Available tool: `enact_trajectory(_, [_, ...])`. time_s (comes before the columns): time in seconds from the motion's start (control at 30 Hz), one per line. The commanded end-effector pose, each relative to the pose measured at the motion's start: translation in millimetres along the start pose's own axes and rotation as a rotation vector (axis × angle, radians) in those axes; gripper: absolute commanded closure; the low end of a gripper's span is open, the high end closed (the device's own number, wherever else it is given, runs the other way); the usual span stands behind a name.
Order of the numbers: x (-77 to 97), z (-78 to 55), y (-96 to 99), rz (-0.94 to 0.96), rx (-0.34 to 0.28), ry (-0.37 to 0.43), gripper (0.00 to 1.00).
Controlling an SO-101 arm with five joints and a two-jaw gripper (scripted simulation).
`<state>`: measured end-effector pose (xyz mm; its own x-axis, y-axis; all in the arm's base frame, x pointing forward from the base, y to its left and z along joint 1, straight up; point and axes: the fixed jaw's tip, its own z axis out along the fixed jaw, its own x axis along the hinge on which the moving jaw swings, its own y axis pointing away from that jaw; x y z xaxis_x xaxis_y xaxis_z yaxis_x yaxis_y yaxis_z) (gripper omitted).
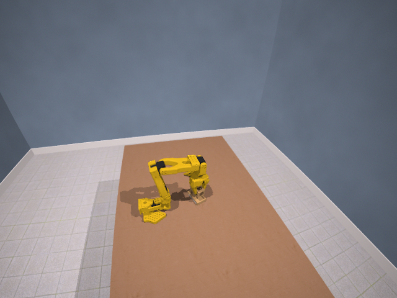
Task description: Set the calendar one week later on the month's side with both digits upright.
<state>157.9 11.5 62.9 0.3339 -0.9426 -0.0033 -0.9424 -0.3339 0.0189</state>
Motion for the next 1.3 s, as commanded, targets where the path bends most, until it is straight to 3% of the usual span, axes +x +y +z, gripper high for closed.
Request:
enact_trajectory(0.0, [-0.8,-6.2,-6.0,-0.004,0.036,0.008,1.00])
enact_trajectory(1.27, [-2.7,-10.5,-9.0,-0.002,0.050,0.011,1.00])
